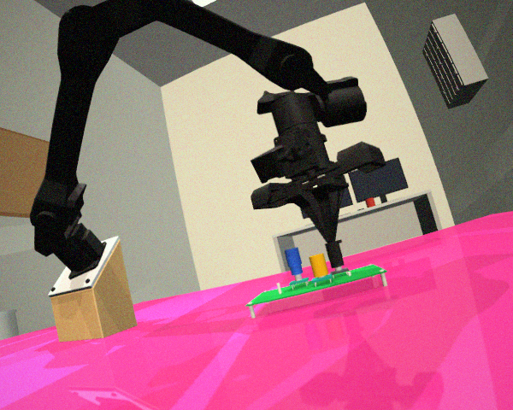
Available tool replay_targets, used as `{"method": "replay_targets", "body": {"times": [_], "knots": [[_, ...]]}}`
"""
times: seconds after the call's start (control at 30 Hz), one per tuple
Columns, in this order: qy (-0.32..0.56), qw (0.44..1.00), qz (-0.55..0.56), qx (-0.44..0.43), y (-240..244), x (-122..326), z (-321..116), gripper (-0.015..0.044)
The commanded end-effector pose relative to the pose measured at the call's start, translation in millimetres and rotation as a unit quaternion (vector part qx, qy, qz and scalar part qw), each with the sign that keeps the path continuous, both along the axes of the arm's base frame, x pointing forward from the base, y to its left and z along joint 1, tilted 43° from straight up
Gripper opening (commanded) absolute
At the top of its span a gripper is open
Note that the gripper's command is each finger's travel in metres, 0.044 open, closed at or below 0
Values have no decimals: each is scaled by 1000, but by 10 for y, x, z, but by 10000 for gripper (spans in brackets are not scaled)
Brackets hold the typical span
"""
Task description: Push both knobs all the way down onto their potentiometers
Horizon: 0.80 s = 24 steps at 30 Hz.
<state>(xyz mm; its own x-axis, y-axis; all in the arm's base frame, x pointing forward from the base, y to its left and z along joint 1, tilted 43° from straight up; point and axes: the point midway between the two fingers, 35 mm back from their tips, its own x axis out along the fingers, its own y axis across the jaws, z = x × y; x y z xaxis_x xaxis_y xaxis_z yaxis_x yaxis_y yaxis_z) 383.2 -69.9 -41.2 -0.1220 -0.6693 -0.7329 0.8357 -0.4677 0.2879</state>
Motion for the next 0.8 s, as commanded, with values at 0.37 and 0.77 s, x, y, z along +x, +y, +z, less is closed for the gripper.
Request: {"method": "replay_targets", "body": {"times": [0.37, 0.77], "knots": [[-2, 1000, -3, -1, -43, 4, -25, 0], [-2, 1000, -3, -1, 44, 21, 68, 0]]}}
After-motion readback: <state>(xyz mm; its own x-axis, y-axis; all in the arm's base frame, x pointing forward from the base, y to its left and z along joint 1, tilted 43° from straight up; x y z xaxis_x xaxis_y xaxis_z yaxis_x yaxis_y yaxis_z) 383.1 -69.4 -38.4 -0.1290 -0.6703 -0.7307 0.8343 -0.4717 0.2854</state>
